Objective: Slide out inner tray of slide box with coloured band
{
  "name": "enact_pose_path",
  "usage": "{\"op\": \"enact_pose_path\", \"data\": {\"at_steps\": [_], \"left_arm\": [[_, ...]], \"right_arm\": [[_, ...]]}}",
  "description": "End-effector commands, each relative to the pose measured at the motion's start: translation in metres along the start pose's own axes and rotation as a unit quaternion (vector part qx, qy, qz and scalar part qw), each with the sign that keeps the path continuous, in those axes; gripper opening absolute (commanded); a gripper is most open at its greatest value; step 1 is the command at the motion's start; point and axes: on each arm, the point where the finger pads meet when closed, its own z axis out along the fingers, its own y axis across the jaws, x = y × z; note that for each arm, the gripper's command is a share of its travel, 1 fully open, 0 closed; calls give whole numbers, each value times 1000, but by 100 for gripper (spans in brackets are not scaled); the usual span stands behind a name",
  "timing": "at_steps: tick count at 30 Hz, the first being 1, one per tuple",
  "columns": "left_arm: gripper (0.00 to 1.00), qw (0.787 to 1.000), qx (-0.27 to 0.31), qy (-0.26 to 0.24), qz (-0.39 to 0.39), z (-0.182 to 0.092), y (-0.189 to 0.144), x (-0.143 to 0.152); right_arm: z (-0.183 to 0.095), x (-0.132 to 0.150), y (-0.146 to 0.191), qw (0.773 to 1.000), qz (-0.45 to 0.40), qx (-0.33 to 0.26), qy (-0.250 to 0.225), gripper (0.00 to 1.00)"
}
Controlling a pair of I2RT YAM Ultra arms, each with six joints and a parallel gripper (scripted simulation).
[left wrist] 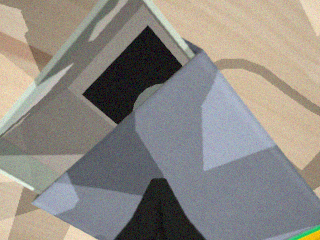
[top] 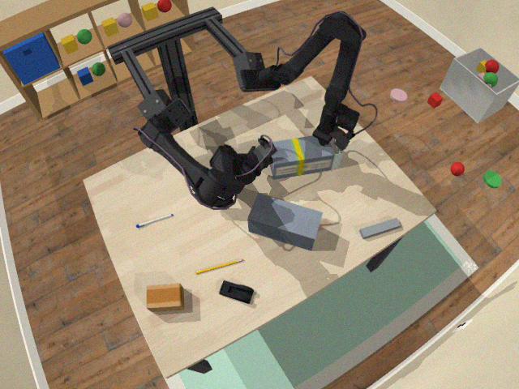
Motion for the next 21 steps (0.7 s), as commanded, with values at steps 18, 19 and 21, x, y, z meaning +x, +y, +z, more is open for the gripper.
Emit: {"op": "enact_pose_path", "data": {"at_steps": [18, 19, 21], "left_arm": [[1, 997, 23, 71, 20, 14, -11, 43], [1, 997, 23, 71, 20, 14, -11, 43], [1, 997, 24, 71, 20, 14, -11, 43]], "right_arm": [[-39, -14, 0, 1000, -13, -1, -25, 1], [-39, -14, 0, 1000, -13, -1, -25, 1], [-44, -10, -3, 1000, -11, 6, -22, 1]]}}
